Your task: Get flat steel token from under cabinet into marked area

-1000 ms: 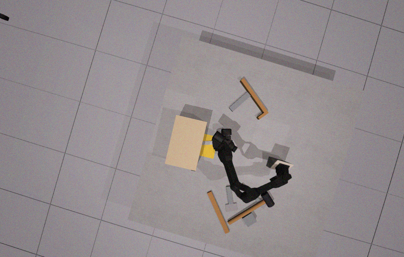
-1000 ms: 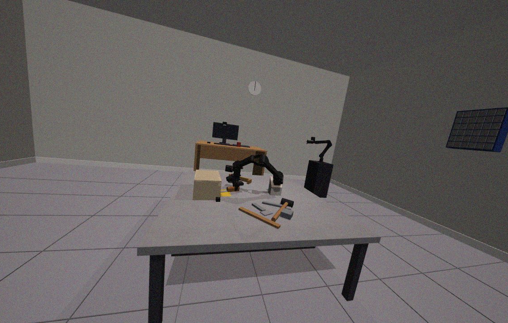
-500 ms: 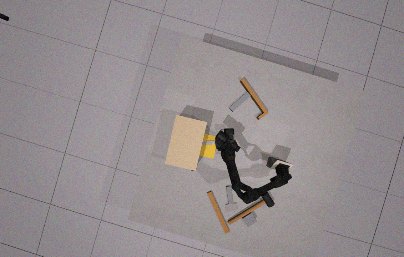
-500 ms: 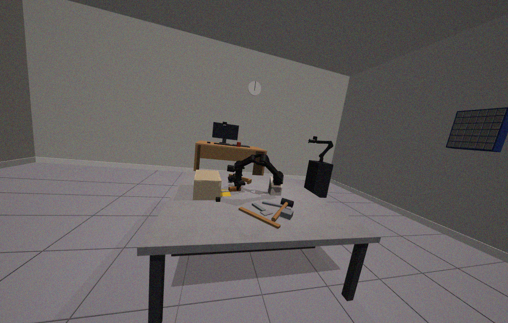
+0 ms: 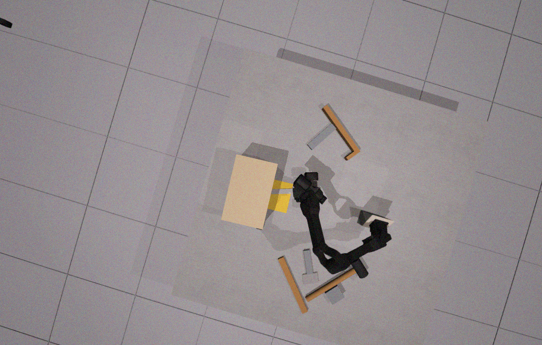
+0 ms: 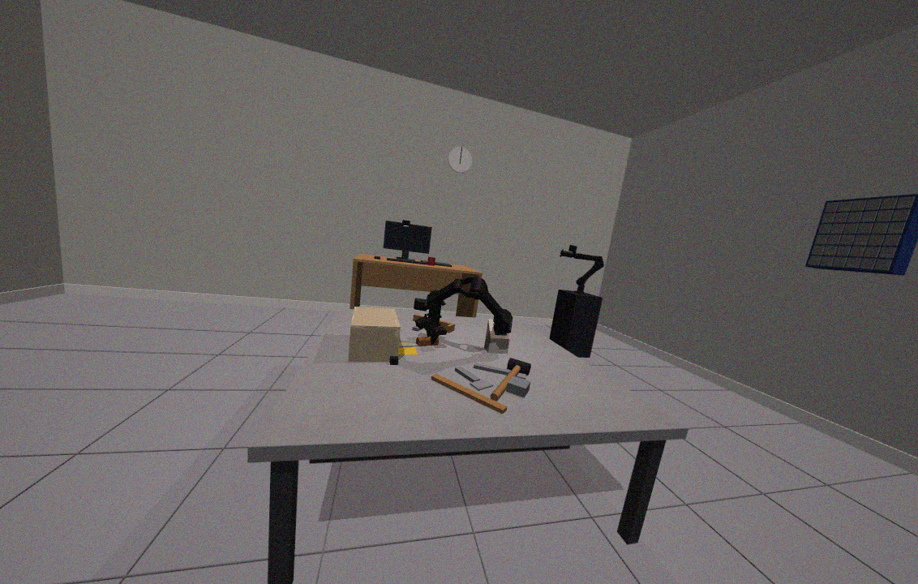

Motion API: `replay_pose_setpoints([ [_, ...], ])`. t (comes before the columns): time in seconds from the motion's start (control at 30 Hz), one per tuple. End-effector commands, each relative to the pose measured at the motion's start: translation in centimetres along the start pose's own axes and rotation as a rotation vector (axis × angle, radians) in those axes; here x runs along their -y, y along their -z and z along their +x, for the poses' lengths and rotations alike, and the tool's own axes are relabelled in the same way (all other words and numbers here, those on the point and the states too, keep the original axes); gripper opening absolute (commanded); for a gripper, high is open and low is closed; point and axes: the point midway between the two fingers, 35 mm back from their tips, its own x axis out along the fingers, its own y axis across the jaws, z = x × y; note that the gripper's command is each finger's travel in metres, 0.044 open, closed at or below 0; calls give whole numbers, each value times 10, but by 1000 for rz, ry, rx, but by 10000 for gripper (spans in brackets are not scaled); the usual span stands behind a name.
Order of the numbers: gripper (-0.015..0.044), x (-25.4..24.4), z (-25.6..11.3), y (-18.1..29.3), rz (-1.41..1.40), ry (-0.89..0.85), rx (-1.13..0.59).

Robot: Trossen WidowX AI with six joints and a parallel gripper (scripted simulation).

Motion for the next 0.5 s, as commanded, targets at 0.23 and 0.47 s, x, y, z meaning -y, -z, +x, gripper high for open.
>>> replay_pose_setpoints([
  [0.23, 0, 0, 1, 19, 3, -2, -6],
  [0.47, 0, 1, 1, 29, 3, -2, -6],
])
